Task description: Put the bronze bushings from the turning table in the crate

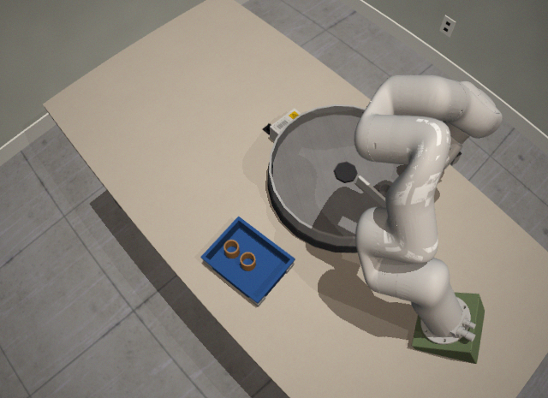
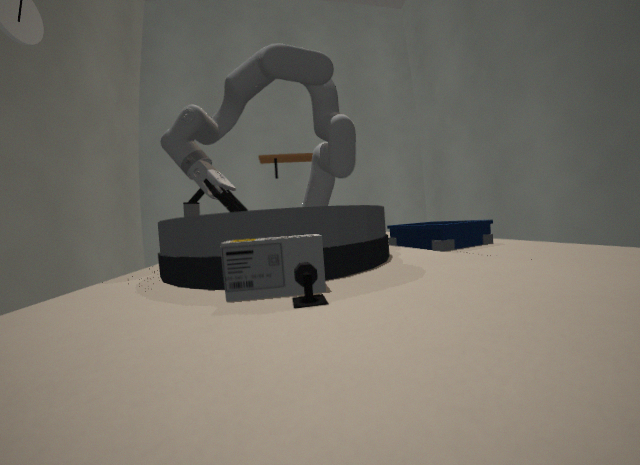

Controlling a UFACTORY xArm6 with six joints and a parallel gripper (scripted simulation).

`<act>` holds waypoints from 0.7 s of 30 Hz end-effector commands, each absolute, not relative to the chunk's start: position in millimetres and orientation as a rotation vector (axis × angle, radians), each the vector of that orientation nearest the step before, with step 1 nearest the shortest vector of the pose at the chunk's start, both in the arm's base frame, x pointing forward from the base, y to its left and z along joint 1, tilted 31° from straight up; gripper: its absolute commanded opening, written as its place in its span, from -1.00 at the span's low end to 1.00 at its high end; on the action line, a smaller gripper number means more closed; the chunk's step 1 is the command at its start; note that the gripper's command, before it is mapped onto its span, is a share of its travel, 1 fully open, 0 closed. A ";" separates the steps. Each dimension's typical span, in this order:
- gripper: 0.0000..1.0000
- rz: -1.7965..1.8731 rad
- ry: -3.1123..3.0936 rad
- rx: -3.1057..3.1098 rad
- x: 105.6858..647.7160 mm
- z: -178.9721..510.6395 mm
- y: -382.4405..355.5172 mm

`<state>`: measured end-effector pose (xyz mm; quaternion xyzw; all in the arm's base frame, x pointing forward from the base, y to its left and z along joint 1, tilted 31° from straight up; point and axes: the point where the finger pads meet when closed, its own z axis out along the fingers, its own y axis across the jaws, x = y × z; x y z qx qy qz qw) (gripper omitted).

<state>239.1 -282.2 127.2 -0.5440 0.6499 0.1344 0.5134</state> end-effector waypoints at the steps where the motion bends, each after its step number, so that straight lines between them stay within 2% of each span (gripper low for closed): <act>1: -0.79 0.320 1.564 -1.310 240.1 126.0 -282.9; 21: -0.79 0.320 1.564 -1.310 244.6 117.9 -281.1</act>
